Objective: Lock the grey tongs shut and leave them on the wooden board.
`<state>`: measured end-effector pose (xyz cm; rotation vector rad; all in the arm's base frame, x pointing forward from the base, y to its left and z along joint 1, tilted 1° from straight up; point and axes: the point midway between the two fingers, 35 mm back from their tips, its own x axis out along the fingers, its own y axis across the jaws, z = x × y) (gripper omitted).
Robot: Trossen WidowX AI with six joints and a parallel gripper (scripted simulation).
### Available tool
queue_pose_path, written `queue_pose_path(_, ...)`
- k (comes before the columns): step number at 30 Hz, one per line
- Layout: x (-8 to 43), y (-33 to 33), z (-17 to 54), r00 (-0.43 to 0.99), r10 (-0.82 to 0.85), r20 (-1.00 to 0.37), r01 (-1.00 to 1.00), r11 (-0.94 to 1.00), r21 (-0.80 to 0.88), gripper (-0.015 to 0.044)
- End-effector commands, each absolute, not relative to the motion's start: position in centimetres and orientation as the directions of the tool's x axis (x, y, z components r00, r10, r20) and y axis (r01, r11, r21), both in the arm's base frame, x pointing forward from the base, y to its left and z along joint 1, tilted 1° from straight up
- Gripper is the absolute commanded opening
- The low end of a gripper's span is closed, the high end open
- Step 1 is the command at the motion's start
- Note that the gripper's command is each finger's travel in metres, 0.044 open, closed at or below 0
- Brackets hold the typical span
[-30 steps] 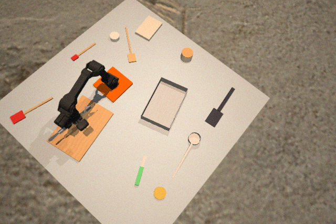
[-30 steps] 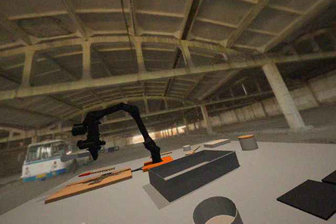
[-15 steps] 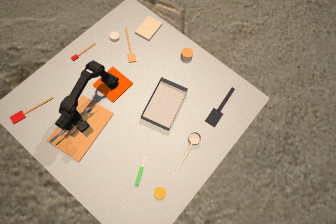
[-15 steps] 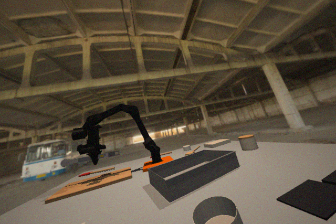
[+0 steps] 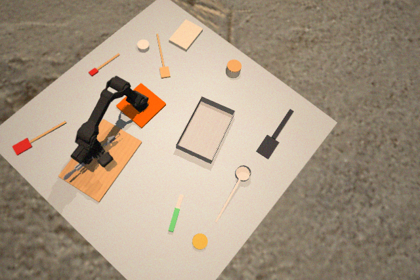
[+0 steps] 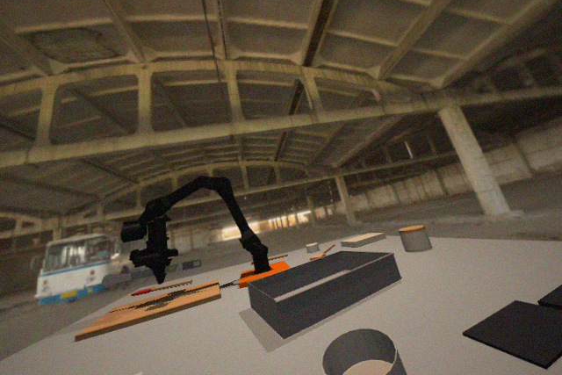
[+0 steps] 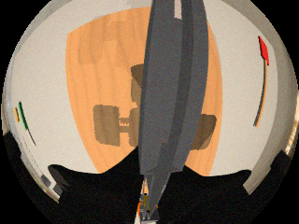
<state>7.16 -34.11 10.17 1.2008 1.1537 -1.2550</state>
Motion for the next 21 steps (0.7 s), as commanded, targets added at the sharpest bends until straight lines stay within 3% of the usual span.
queue_pose_path(1, 7.2, -34.1, 9.5, 0.009, -0.052, -0.999, 0.999, -0.040, 0.011, -0.0150)
queue_pose_path(18, 7.2, -33.9, 7.6, 0.008, -0.051, -0.999, 0.999, -0.040, 0.011, -0.0150)
queue_pose_path(21, 7.1, -33.8, 7.7, 0.002, -0.047, -0.999, 0.999, -0.035, 0.004, -0.0071)
